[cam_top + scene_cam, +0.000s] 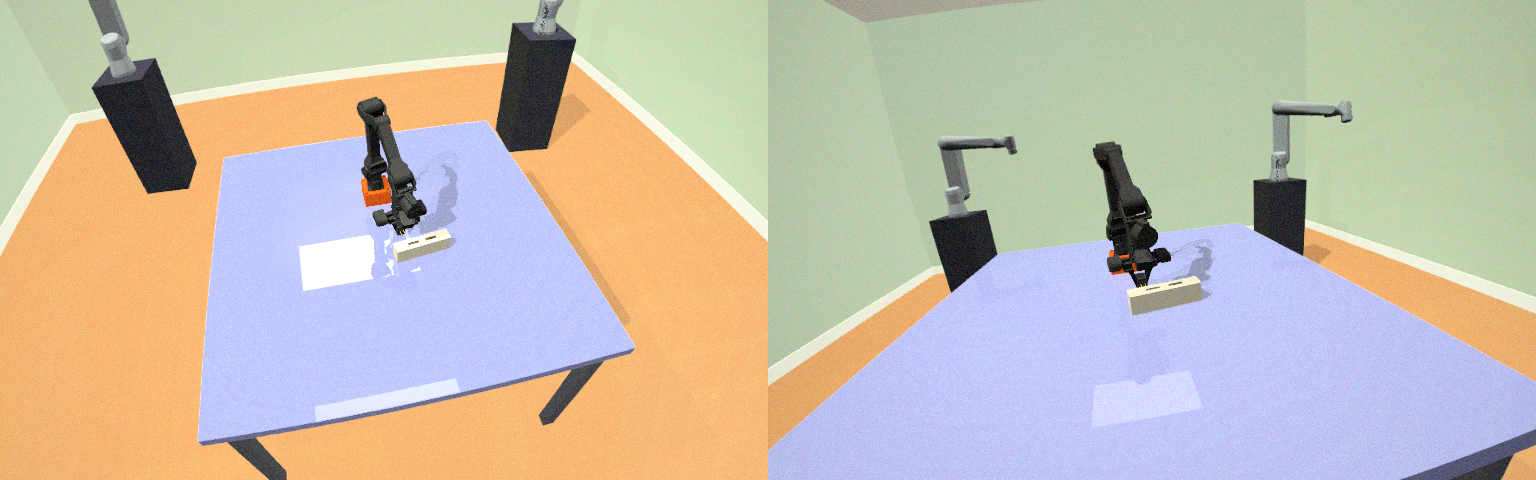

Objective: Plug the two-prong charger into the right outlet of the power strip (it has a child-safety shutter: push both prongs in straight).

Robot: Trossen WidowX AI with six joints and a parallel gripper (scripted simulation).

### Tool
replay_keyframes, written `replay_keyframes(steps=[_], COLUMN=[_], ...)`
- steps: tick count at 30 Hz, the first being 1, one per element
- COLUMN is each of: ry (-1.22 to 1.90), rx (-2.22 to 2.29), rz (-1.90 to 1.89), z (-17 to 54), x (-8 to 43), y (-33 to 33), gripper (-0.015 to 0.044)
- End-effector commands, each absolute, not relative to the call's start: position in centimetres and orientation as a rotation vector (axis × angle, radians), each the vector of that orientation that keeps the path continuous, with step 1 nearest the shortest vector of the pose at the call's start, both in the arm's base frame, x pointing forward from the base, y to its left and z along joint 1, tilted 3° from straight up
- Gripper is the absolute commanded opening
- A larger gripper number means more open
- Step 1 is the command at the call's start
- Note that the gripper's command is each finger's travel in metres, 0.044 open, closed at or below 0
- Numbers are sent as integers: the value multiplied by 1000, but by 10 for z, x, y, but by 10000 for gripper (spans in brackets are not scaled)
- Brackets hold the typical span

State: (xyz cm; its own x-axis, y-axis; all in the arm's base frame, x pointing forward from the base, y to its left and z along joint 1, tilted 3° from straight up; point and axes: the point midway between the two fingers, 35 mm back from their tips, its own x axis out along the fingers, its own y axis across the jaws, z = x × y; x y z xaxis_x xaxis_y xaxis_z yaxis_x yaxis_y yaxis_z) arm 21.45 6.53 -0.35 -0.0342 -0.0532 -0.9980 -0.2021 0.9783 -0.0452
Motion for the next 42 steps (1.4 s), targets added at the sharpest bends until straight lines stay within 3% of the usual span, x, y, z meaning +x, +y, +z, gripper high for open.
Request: replay_keyframes(steps=[1, 42], ry=[1602, 1599], rx=[-194, -197], rz=[122, 127], z=[-3, -4], x=[218, 254], y=[69, 84], gripper=[0, 0])
